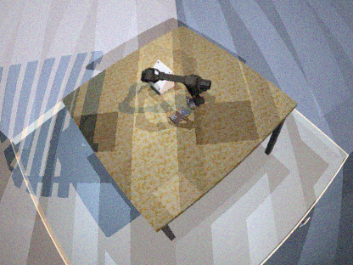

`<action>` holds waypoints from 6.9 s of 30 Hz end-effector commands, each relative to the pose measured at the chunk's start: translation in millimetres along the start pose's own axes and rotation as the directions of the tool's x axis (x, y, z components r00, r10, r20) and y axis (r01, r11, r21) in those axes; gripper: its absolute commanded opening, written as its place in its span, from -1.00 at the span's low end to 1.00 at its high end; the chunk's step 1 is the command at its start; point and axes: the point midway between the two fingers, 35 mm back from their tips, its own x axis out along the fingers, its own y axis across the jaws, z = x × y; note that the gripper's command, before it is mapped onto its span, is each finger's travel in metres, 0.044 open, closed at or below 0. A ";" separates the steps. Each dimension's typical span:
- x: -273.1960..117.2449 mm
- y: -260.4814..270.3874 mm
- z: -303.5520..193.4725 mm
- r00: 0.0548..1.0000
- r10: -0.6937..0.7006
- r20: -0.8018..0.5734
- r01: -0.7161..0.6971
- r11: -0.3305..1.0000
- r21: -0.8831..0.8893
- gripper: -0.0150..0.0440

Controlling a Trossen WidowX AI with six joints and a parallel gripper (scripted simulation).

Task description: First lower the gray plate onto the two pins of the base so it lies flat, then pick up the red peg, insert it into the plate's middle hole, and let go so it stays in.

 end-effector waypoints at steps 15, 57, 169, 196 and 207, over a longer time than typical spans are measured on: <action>27.6 1.4 -1.7 1.000 -0.003 -0.004 0.003 1.000 -0.003 1.00; -35.3 -7.5 4.4 1.000 -0.005 0.007 0.005 1.000 0.004 -0.49; -6.4 -47.2 -130.8 1.000 -0.004 -0.010 0.000 0.950 -0.313 -0.49; 10.0 -47.3 -131.1 1.000 -0.001 -0.009 -0.002 0.951 -0.310 0.13; 10.0 -47.3 -131.1 1.000 -0.001 -0.009 -0.002 0.951 -0.310 1.00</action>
